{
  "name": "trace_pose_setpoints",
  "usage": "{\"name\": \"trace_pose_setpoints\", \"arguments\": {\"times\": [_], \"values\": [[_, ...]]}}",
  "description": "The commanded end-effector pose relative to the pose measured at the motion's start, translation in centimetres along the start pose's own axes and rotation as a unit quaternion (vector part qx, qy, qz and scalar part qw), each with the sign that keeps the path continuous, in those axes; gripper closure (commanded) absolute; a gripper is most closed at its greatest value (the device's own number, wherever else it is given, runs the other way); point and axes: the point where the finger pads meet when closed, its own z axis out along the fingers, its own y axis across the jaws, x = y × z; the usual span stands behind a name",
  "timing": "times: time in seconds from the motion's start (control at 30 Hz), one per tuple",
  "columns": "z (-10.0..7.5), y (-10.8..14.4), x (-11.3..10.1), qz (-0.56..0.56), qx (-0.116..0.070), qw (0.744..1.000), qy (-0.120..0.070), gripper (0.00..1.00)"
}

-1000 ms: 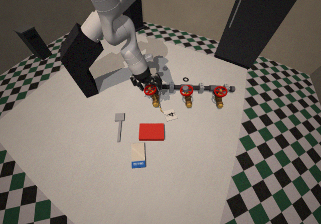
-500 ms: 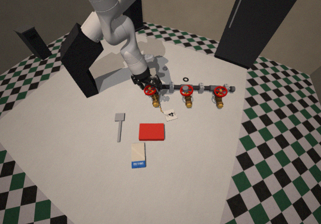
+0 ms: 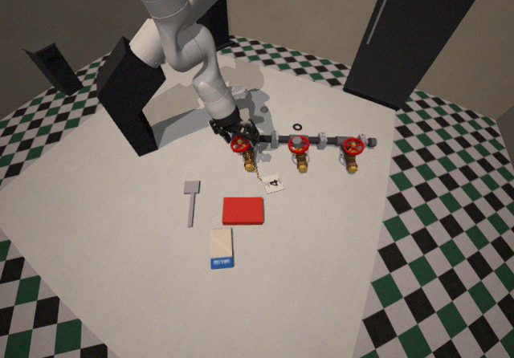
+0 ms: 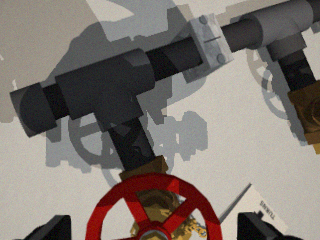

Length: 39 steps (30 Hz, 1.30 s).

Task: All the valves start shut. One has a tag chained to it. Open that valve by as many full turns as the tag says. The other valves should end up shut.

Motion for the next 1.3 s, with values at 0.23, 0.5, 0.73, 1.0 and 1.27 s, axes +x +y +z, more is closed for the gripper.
{"name": "trace_pose_setpoints", "arguments": {"times": [0.23, 0.5, 0.73, 1.0, 1.27], "values": [[-1.6, 0.3, 0.0, 0.006, -0.002, 1.000, 0.002, 0.00], [-3.1, 0.4, 0.0, 0.006, -0.002, 1.000, 0.003, 0.00], [-4.7, 0.3, 0.0, 0.006, 0.000, 1.000, 0.002, 0.00], [-5.6, 0.2, -0.1, 0.006, 0.001, 1.000, 0.001, 0.00], [-6.0, 0.1, -0.1, 0.006, 0.002, 1.000, 0.000, 0.00]]}}
